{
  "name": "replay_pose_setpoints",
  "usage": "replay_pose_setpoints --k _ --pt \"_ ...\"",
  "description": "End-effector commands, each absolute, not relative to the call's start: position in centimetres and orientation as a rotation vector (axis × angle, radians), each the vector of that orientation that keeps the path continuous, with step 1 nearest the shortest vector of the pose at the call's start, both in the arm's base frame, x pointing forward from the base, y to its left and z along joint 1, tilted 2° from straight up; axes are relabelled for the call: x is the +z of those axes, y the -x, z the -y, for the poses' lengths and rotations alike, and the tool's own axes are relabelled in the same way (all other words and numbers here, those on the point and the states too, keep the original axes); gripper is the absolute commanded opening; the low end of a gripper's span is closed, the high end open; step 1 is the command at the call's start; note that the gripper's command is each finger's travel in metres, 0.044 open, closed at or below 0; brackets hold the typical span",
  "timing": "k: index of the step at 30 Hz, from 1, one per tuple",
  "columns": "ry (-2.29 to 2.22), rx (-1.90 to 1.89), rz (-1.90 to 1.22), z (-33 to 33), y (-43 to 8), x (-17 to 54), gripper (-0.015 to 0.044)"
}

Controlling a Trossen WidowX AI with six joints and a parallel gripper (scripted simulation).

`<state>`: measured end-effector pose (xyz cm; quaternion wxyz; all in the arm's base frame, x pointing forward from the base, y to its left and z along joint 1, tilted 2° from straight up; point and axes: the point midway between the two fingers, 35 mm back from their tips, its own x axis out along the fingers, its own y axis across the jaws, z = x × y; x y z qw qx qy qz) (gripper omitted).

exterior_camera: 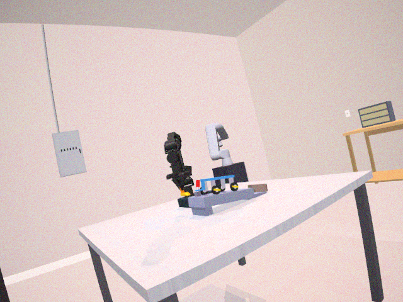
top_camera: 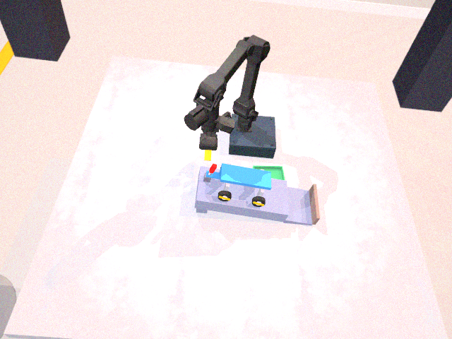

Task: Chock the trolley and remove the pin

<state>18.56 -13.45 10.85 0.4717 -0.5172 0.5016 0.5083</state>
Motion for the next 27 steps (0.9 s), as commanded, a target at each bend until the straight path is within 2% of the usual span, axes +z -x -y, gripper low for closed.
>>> replay_pose_setpoints --k 1,18,27 --pt "1.272 1.232 -1.223 13.4 -18.7 12.3 0.0" --pt "1.268 1.227 -1.226 13.2 -19.0 15.7 0.0" --pt "1.065 1.02 -1.344 13.2 -19.0 15.7 0.0"
